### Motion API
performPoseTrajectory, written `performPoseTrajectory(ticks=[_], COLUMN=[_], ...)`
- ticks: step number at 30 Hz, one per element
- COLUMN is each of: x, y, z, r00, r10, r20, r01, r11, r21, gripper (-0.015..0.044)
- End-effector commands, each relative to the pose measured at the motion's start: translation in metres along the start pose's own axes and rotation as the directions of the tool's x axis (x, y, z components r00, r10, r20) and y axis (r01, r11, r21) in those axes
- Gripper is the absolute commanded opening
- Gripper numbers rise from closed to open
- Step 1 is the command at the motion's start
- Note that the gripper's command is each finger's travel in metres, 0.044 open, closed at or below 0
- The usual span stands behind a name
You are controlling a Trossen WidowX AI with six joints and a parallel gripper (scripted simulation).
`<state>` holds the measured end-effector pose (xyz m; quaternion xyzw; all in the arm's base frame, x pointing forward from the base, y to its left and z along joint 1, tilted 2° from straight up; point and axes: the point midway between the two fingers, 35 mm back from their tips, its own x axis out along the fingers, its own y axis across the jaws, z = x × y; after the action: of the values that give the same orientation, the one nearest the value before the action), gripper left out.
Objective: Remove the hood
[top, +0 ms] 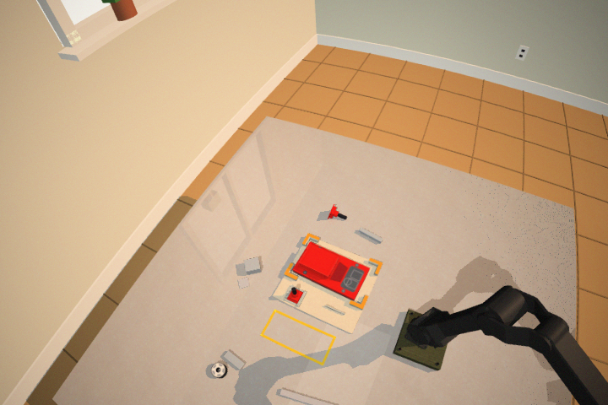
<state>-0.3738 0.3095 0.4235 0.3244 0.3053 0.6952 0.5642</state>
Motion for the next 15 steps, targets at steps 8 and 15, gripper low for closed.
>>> performPoseTrajectory(ticks=[8, 15], x=[0.064, 0.103], y=[-0.065, -0.131], z=[0.051, 0.124], r00=[0.987, 0.942], r10=[-0.132, -0.265], r20=[0.087, 0.207], r01=[0.144, 0.308], r11=[0.978, 0.926], r21=[-0.151, -0.217], gripper=[0.0429, 0.0440])
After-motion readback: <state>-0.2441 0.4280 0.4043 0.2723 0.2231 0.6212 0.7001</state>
